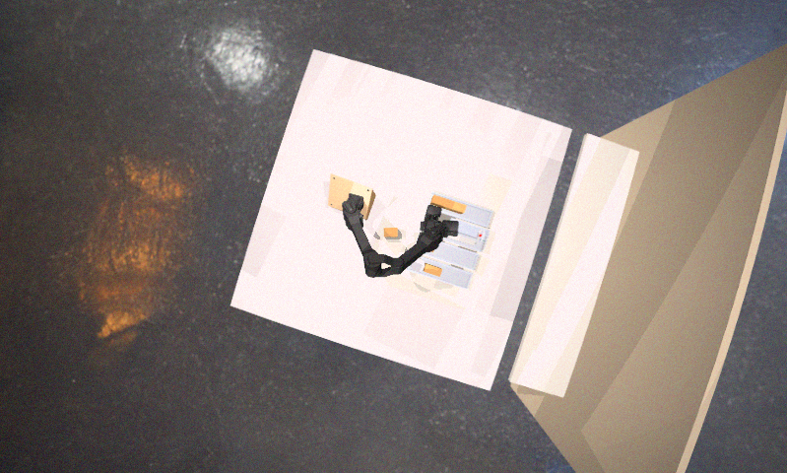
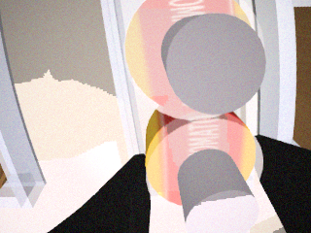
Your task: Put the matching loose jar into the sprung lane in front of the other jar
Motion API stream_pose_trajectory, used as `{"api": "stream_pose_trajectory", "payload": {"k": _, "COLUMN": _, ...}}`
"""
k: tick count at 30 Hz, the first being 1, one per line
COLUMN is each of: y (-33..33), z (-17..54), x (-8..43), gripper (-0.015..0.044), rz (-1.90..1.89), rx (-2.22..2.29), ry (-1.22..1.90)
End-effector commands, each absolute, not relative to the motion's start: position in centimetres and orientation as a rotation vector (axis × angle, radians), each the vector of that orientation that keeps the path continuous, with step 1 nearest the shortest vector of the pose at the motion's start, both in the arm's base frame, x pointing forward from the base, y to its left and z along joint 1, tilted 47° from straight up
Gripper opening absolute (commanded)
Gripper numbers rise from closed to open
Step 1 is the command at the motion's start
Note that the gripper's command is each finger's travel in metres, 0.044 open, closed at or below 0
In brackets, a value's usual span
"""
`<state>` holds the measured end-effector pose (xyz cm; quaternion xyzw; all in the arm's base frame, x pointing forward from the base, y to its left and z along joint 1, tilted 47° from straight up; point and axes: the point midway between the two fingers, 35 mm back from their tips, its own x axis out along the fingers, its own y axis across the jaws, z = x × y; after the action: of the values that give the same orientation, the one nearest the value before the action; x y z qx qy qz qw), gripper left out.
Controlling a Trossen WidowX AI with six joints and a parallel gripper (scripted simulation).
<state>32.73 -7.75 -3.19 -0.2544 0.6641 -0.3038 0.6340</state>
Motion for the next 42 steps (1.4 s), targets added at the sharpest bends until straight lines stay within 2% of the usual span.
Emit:
{"api": "stream_pose_trajectory", "payload": {"k": 1, "y": -7.8, "z": -3.1, "x": 32.7, "gripper": 0.0, "rz": -0.704, "rx": -0.581, "ry": 1.507}}
{"api": "stream_pose_trajectory", "payload": {"k": 15, "y": -7.7, "z": -3.2, "x": 32.6, "gripper": 0.0, "rz": -0.704, "rx": -0.581, "ry": 1.507}}
{"api": "stream_pose_trajectory", "payload": {"k": 27, "y": -7.7, "z": -3.2, "x": 32.6, "gripper": 0.0306, "rz": -0.704, "rx": -0.581, "ry": 1.507}}
{"api": "stream_pose_trajectory", "payload": {"k": 42, "y": -6.2, "z": -1.9, "x": 32.6, "gripper": 0.0306, "rz": -0.703, "rx": -0.58, "ry": 1.507}}
